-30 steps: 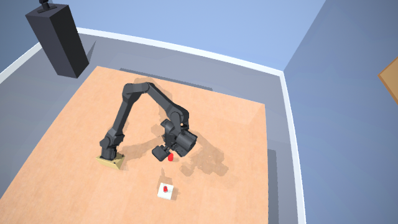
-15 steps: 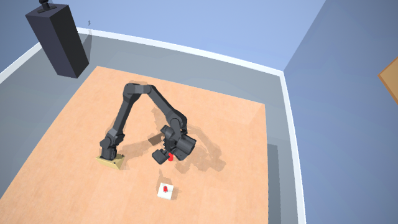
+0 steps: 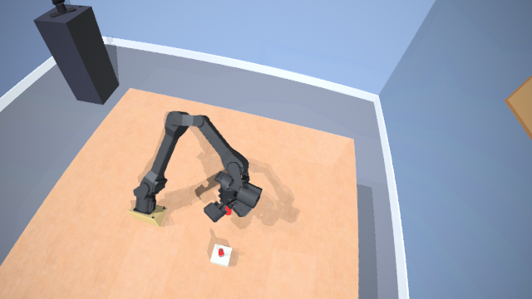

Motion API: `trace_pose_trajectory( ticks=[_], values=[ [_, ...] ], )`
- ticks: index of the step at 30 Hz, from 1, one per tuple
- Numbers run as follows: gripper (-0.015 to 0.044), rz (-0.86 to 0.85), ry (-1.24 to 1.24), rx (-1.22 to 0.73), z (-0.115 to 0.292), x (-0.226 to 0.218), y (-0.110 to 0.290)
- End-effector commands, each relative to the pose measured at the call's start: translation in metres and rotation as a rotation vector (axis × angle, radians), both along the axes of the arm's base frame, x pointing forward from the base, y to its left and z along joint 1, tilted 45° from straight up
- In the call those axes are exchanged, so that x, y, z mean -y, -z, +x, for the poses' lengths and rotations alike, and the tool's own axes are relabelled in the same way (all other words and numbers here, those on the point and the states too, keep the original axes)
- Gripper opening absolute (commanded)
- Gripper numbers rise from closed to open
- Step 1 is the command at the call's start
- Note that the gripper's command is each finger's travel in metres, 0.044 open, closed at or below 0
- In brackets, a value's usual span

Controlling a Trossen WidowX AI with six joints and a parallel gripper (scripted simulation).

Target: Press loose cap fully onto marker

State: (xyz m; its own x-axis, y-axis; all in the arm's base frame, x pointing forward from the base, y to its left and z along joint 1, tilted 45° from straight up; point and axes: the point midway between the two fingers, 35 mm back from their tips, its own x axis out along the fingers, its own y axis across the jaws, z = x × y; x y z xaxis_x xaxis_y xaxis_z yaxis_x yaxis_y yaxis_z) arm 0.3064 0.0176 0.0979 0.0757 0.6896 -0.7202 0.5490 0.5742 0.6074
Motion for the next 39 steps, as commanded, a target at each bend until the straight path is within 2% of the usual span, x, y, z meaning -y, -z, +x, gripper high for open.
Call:
trace_pose_trajectory(
  ticks=[1,17,21,30,33,39],
  values=[
    [0.0239,0.006,0.004,-0.001,0.0,-0.005,0.005],
    [0.0239,0.009,0.003,0.0,0.001,-0.022,0.021],
    [0.0134,0.008,0.003,0.0,0.001,-0.022,0.021],
    [0.0074,0.008,0.003,0.0,0.0,-0.021,0.022],
    [0.0,0.008,0.004,0.0,0.0,-0.019,0.019],
    [0.0,0.005,0.004,-0.001,0.0,-0.008,0.009]
  ],
)
